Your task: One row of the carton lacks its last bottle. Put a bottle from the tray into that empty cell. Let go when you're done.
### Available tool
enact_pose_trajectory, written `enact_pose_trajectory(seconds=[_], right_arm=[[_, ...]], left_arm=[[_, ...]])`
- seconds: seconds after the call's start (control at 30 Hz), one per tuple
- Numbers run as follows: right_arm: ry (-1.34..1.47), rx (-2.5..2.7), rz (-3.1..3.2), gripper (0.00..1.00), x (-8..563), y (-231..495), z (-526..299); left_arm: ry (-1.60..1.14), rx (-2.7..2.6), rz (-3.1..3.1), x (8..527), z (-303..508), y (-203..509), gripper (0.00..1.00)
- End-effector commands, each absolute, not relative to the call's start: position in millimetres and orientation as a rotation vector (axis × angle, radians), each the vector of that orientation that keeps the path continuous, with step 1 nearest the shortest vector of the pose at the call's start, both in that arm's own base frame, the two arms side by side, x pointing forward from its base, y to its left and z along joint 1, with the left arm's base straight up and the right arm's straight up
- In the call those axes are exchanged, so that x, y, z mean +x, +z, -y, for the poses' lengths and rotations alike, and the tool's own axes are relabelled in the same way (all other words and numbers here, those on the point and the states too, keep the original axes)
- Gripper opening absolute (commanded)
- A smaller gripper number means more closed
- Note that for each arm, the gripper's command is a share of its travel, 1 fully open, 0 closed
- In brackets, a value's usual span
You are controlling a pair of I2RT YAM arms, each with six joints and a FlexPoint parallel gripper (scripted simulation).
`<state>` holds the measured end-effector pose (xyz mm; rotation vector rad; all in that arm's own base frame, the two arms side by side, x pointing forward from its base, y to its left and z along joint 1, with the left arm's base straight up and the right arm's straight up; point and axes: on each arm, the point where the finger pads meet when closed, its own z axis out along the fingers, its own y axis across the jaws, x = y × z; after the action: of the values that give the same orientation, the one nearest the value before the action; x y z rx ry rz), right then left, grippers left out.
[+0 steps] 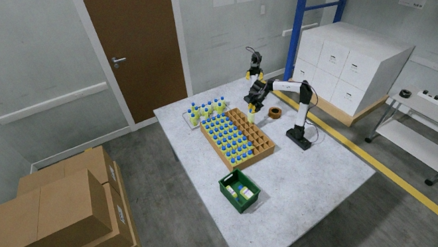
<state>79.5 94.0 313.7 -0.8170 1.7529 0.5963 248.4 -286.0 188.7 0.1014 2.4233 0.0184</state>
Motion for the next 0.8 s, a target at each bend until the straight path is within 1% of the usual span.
enact_pose_trajectory(seconds=[0.0,0.17,0.33,0.4,0.77], right_arm=[[0.615,-0.814,-1.707,0.86,90,341,-111],[0.626,-0.832,-1.705,0.86,104,354,-133],[0.630,-0.841,-1.706,0.86,118,363,-153],[0.630,-0.841,-1.706,0.86,118,363,-153],[0.642,-0.867,-1.706,0.86,154,379,-210]], left_arm=[[-0.040,0.091,-2.386,254,285,222,0.16],[-0.088,0.124,-2.374,267,277,231,0.16],[-0.086,0.179,-2.380,285,247,231,0.16],[-0.086,0.179,-2.380,285,247,231,0.16],[-0.097,0.169,-2.340,351,141,261,0.16]])
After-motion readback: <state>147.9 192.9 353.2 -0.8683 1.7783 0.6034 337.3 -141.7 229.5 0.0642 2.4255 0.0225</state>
